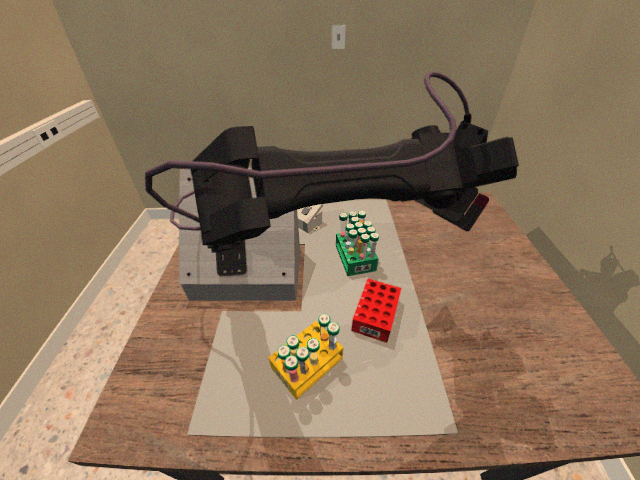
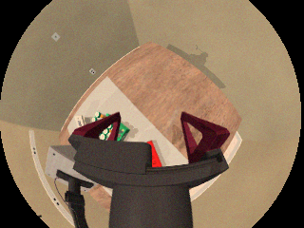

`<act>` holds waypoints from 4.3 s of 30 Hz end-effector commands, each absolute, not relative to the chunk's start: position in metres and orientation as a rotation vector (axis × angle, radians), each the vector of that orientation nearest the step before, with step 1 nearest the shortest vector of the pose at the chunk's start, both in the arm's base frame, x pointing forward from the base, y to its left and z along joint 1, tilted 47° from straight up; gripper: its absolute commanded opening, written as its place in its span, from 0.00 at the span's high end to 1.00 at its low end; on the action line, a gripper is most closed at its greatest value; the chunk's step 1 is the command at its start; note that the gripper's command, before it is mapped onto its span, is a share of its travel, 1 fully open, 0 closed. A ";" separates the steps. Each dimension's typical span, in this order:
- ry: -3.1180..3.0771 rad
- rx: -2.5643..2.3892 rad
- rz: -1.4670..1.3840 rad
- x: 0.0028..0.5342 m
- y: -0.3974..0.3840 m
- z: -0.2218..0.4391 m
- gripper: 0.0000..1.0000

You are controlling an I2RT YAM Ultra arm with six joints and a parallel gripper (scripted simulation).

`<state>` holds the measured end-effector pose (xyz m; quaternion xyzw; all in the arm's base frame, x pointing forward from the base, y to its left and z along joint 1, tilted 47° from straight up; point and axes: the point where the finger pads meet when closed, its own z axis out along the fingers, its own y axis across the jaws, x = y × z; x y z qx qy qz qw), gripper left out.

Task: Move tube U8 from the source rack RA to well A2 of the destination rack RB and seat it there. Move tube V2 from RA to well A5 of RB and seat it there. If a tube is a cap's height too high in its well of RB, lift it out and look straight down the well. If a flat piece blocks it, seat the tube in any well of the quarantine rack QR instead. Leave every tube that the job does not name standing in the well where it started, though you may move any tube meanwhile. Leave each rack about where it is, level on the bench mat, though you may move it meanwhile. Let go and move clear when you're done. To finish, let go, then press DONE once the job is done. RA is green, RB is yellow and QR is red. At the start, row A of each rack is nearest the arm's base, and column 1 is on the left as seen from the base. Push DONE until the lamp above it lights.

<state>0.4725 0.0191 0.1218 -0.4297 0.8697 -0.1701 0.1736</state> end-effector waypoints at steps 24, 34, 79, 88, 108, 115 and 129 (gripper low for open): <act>2.656 -0.978 -0.512 0.436 0.017 0.112 0.70; 2.802 -0.723 -0.575 0.406 0.005 0.100 0.70; 2.698 0.579 -1.201 0.273 -0.063 0.097 0.70; 2.691 0.555 -1.187 0.280 -0.056 0.100 0.70; 2.691 0.555 -1.187 0.280 -0.056 0.100 0.70; 2.691 0.555 -1.187 0.280 -0.056 0.100 0.70; 2.691 0.555 -1.187 0.280 -0.056 0.100 0.70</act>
